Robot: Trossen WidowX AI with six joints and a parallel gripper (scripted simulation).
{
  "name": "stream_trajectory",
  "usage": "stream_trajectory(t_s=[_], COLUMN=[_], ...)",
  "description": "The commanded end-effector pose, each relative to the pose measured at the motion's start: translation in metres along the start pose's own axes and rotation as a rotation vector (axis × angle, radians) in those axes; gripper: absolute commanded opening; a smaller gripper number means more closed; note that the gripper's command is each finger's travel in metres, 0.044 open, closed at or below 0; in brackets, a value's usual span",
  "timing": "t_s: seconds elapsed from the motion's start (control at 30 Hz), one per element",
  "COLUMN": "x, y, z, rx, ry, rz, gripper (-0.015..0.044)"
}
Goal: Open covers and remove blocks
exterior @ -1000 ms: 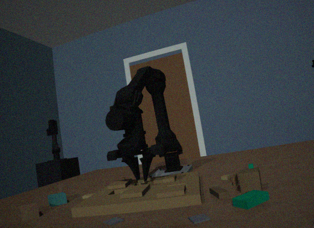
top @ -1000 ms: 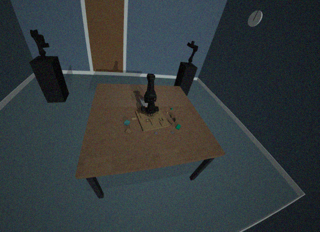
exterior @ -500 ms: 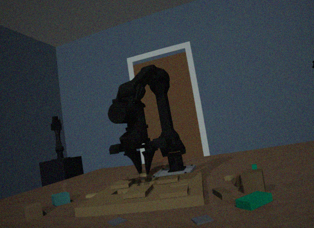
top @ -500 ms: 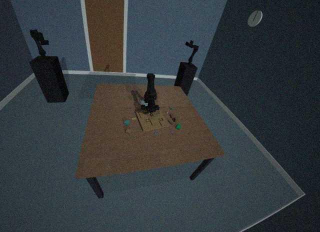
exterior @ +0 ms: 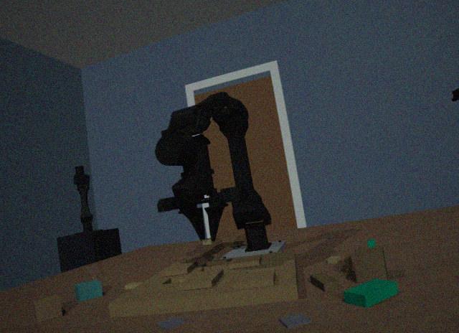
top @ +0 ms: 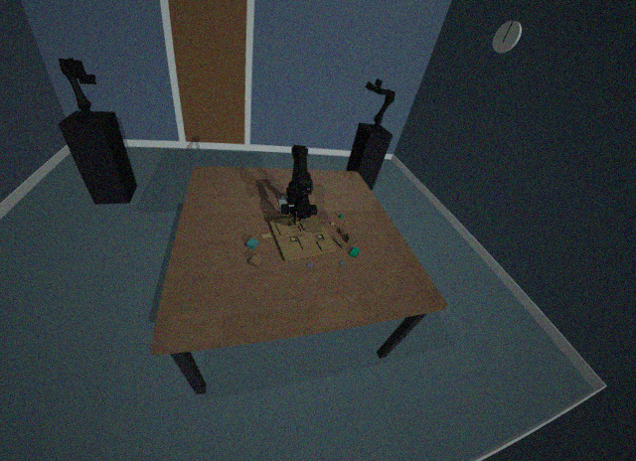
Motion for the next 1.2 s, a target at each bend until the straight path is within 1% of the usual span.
stream_trajectory(t_s=[0.0,0.23,0.33,1.17], x=[-0.012,-0.030,-0.031,-0.031], y=[0.000,0.000,0.003,0.098], z=[0.000,-0.001,-0.001,-0.024], rx=[0.002,0.002,0.002,0.003], ry=[-0.013,-0.013,-0.013,-0.004], rz=[0.003,0.003,0.003,0.016], gripper=[0.0080,0.0080,0.0080,0.0080])
Point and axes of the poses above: the point midway between the two fingers, 35 mm back from their tips, its own x axis out along the fingers, its own y axis across the jaws, z = x × y, the point moved 2 cm from there along -x, back along the fingers, and after that the axes turned 3 degrees about x, right-handed, at the moved point
